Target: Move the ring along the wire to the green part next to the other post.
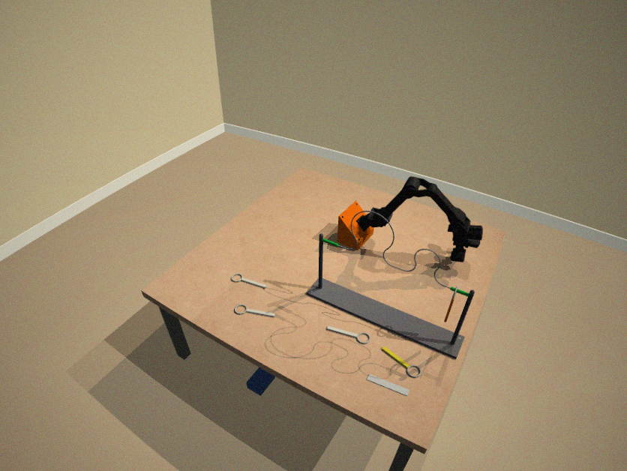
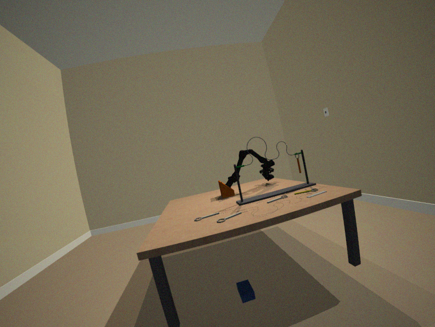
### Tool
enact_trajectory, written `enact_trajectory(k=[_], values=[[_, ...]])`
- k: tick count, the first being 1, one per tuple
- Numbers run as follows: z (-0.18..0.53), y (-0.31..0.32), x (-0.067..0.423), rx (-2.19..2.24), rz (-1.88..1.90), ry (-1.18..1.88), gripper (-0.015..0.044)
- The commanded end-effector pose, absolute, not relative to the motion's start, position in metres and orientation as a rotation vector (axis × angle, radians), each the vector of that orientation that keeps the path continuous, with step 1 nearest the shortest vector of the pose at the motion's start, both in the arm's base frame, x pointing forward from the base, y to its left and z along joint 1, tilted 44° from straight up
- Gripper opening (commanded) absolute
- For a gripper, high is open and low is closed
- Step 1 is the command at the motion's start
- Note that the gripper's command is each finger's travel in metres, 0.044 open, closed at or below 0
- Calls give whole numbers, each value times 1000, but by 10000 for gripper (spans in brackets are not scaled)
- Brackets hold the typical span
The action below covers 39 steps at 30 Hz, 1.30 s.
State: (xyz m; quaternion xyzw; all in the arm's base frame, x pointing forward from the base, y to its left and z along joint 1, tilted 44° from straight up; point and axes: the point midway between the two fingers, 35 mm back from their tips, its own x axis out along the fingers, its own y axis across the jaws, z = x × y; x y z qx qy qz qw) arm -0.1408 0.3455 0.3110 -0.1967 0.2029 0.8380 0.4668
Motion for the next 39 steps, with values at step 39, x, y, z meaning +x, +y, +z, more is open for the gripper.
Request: enact_trajectory(k=[39], values=[[394,402,261,801,82,-23,160]])
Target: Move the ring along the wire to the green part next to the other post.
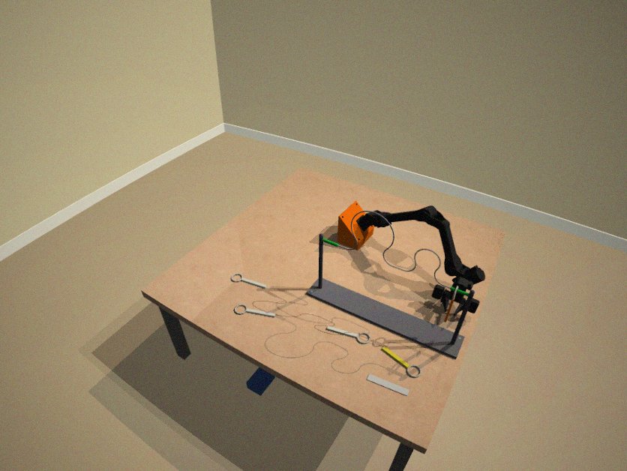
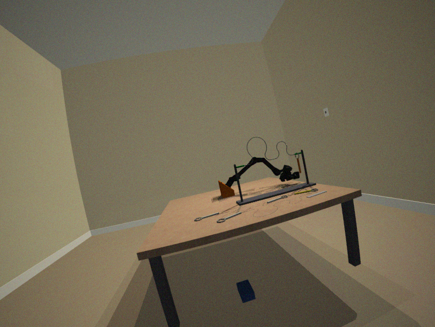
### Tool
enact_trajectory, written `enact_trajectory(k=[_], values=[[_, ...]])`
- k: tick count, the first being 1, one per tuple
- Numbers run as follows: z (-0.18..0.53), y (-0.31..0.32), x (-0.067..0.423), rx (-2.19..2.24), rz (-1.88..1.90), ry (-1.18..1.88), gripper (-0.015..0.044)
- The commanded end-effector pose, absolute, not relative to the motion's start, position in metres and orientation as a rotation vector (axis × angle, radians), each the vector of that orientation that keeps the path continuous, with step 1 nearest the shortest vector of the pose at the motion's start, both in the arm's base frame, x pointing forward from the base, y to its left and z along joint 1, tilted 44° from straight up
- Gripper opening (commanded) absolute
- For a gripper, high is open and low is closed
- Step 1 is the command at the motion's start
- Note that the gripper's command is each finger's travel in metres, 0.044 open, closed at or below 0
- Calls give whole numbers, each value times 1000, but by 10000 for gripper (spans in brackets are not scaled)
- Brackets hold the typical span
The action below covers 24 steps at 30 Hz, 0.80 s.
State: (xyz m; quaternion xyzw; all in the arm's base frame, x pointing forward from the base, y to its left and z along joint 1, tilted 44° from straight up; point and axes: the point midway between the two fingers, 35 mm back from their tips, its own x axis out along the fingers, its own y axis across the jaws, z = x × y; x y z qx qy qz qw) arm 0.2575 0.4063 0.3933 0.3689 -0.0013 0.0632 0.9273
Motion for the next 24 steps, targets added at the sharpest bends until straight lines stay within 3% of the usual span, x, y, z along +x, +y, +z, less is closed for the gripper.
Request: enact_trajectory(k=[1,12,24], values=[[394,402,261,801,82,-23,160],[430,373,304,800,84,-28,160],[435,371,313,800,85,-29,160]])
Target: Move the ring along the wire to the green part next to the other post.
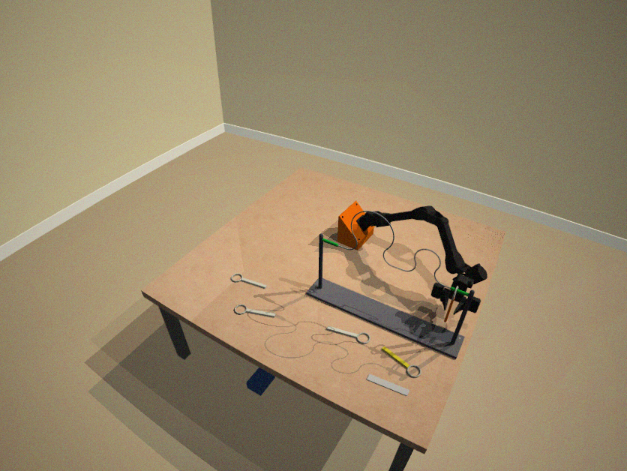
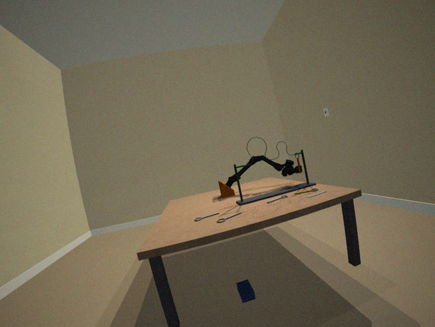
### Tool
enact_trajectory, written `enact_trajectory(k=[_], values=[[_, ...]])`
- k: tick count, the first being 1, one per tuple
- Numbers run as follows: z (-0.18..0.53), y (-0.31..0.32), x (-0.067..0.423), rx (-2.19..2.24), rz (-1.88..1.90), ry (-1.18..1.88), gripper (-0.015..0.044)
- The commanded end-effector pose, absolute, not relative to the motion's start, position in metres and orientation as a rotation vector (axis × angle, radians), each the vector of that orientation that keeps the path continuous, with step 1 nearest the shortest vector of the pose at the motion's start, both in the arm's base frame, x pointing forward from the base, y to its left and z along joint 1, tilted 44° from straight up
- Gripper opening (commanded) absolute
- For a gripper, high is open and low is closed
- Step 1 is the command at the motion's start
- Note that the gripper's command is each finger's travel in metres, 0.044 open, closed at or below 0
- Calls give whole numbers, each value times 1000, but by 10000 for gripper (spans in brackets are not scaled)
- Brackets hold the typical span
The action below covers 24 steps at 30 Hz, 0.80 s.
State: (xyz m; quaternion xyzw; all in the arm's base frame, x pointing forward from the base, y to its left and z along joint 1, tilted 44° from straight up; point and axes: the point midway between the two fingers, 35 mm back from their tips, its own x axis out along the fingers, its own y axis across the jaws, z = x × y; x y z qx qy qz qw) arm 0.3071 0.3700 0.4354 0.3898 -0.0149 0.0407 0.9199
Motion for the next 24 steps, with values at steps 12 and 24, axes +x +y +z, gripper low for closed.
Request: enact_trajectory(k=[12,24], values=[[437,374,331,799,85,-31,160],[438,375,351,799,86,-32,160]])
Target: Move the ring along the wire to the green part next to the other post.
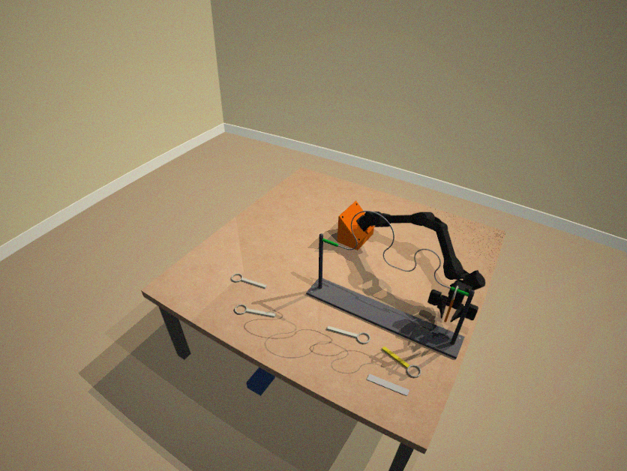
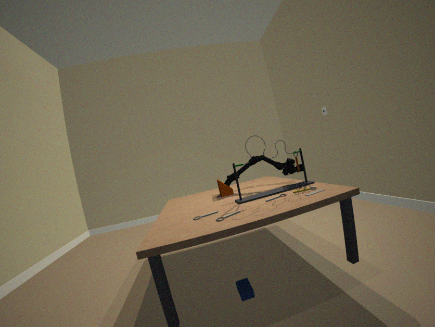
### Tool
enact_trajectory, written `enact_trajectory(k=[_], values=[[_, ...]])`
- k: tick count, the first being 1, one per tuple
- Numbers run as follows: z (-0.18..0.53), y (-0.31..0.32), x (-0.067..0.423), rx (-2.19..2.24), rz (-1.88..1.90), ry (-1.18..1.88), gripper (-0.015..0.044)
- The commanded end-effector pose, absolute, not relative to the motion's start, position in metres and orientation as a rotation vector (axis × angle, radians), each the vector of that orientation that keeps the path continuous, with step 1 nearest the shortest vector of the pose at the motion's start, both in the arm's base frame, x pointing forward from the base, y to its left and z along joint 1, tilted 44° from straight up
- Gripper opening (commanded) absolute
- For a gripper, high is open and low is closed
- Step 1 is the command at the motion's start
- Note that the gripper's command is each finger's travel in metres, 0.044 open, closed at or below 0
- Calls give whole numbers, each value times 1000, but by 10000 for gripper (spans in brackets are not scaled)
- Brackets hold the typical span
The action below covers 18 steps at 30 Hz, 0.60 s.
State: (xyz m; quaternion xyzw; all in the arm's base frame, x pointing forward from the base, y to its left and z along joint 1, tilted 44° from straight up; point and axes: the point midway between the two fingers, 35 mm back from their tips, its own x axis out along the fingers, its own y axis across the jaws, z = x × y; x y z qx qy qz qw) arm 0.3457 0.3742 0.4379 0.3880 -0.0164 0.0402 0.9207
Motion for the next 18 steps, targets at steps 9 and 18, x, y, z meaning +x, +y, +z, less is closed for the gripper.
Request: enact_trajectory(k=[9,18], values=[[439,375,365,798,86,-33,160],[439,375,376,798,86,-33,160]])
